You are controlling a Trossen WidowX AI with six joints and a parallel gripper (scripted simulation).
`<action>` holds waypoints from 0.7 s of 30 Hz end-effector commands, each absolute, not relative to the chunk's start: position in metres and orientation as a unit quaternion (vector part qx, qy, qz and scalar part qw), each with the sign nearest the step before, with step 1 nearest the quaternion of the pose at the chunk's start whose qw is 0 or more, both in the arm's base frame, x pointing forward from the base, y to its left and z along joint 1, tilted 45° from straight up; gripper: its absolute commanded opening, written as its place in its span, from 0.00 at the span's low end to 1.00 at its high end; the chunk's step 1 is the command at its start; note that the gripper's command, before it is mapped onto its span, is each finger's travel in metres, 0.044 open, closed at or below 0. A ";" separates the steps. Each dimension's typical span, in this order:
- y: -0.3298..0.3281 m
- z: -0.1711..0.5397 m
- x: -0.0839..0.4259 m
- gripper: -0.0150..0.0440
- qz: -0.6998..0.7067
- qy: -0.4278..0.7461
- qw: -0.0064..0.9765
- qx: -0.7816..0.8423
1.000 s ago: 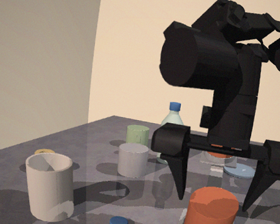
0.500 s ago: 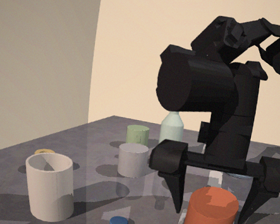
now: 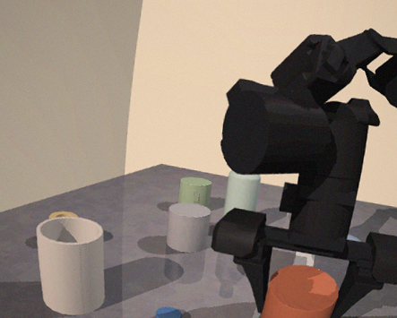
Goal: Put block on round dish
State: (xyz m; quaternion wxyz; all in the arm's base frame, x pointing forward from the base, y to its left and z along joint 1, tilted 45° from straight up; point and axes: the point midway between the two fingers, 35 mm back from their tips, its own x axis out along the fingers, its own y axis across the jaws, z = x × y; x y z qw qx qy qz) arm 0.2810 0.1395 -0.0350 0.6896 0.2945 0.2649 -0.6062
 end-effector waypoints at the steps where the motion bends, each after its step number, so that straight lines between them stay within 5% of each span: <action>1: 0.138 -0.036 0.281 0.74 -0.605 0.265 0.692 0.291; 12: 0.146 -0.030 0.282 0.25 -0.603 0.267 0.693 0.291; 21: 0.155 -0.022 0.282 0.25 -0.601 0.269 0.694 0.292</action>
